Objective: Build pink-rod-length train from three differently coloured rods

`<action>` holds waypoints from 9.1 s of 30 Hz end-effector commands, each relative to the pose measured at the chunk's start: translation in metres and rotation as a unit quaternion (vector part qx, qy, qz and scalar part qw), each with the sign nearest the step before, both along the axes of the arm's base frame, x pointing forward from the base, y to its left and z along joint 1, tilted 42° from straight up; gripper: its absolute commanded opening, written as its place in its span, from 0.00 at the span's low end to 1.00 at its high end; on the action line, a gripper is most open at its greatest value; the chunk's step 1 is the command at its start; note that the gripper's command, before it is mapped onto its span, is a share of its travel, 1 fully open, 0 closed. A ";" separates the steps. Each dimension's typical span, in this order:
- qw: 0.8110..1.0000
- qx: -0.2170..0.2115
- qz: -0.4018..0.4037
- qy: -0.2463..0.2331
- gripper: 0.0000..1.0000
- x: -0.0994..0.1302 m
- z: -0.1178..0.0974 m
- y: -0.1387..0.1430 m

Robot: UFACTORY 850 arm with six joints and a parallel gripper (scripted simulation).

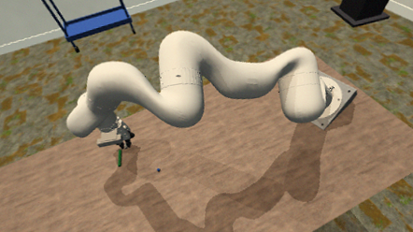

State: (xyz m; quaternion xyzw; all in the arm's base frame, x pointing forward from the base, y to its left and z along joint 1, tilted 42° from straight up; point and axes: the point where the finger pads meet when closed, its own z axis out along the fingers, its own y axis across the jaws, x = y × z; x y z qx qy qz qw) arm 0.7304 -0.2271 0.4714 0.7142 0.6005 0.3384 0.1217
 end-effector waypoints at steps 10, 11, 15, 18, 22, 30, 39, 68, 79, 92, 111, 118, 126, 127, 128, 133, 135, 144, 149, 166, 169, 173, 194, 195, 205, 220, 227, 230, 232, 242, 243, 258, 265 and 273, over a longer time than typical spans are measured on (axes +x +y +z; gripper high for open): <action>1.000 0.000 0.000 -0.001 0.04 0.000 0.001 0.000; 1.000 0.000 0.000 -0.001 0.04 0.000 0.001 0.000; 1.000 0.000 0.000 -0.001 0.04 0.000 0.001 0.000; 1.000 0.000 0.000 -0.001 0.04 0.000 0.001 0.000; 1.000 0.000 0.000 -0.001 0.04 0.000 0.001 0.000; 1.000 0.000 0.000 -0.001 0.04 0.000 0.001 0.000; 1.000 0.000 0.000 -0.001 0.04 0.000 0.001 0.000; 1.000 0.000 0.000 -0.001 0.04 -0.063 0.075 -0.024; 1.000 -0.001 0.000 -0.001 0.04 -0.063 0.075 -0.023; 0.993 -0.077 0.090 -0.028 0.04 -0.068 0.077 -0.002; 0.875 -0.305 0.359 -0.111 0.04 -0.089 0.077 0.062; 0.808 -0.371 0.437 -0.135 0.04 -0.097 0.076 0.082; 0.731 -0.430 0.506 -0.157 0.04 -0.107 0.075 0.101; 0.700 -0.450 0.530 -0.164 0.04 -0.110 0.074 0.108; 0.683 -0.460 0.542 -0.168 0.04 -0.112 0.073 0.111; 0.619 -0.495 0.582 -0.181 0.04 -0.119 0.072 0.123; 0.587 -0.510 0.601 -0.187 0.04 -0.123 0.071 0.129; 0.456 -0.561 0.660 -0.206 0.04 -0.137 0.067 0.151; 0.367 -0.586 0.689 -0.215 0.04 -0.146 0.064 0.164; 0.264 -0.608 0.715 -0.224 0.04 -0.157 0.060 0.178; 0.264 -0.608 0.715 -0.224 0.04 -0.157 0.060 0.178; 0.264 -0.608 0.715 -0.224 0.04 -0.157 0.060 0.178; 0.263 -0.608 0.715 -0.224 0.04 -0.131 0.030 0.187; 0.263 -0.608 0.715 -0.224 0.04 -0.128 0.026 0.189; 0.263 -0.608 0.715 -0.224 0.04 -0.106 -0.001 0.197; 0.263 -0.608 0.715 -0.224 0.04 -0.102 -0.006 0.198; 0.263 -0.608 0.715 -0.224 0.04 -0.102 -0.006 0.198; 0.263 -0.608 0.715 -0.224 0.04 -0.102 -0.006 0.198; 0.263 -0.608 0.715 -0.224 0.04 -0.102 -0.006 0.198; 0.263 -0.608 0.715 -0.224 0.04 -0.102 -0.006 0.198; 0.263 -0.608 0.715 -0.224 0.04 -0.102 -0.006 0.198; 0.263 -0.608 0.715 -0.224 0.04 -0.101 -0.006 0.198; 0.263 -0.608 0.715 -0.224 0.04 -0.100 -0.005 0.198; 0.263 -0.608 0.715 -0.224 0.04 -0.100 -0.005 0.198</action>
